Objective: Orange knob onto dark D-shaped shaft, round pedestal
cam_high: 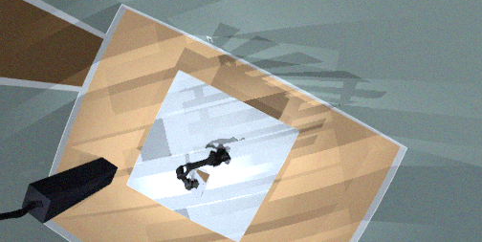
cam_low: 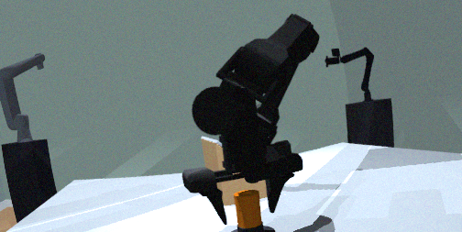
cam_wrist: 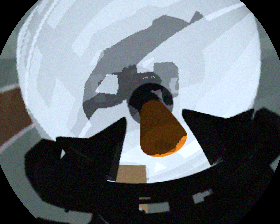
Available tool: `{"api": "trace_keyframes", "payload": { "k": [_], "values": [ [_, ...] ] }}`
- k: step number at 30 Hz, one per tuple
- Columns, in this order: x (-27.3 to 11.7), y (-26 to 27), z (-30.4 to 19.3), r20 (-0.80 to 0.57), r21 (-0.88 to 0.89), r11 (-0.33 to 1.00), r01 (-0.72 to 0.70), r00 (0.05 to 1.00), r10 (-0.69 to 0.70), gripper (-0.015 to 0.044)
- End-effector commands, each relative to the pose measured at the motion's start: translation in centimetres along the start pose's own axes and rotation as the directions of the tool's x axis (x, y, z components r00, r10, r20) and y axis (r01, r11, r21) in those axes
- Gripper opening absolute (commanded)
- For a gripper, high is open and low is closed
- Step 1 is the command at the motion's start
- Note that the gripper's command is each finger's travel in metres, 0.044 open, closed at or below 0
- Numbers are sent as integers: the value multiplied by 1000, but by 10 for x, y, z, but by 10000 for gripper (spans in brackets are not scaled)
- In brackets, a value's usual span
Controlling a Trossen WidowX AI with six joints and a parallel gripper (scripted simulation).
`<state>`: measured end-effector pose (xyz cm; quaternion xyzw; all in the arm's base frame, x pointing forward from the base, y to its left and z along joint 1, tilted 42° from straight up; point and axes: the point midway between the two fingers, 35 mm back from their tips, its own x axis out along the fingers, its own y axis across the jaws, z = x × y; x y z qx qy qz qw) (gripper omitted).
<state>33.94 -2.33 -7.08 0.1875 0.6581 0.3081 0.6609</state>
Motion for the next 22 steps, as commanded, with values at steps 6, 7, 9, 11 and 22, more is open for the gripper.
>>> {"api": "trace_keyframes", "payload": {
  "k": [6, 7, 9, 11, 22],
  "values": [
    [-2, 0, 0, -1, -5, 1000, 1, 1000, -1, 440],
    [-10, -1, 1, -1, -5, 1000, 2, 1000, -2, 440],
    [-39, -2, 3, -1, -3, 1000, 4, 1000, -4, 440],
    [-73, -2, 2, -1, 0, 1000, 5, 1000, -5, 440],
    [-96, -4, 2, -1, 1, 1000, 4, 1000, -4, 440]
  ]
}}
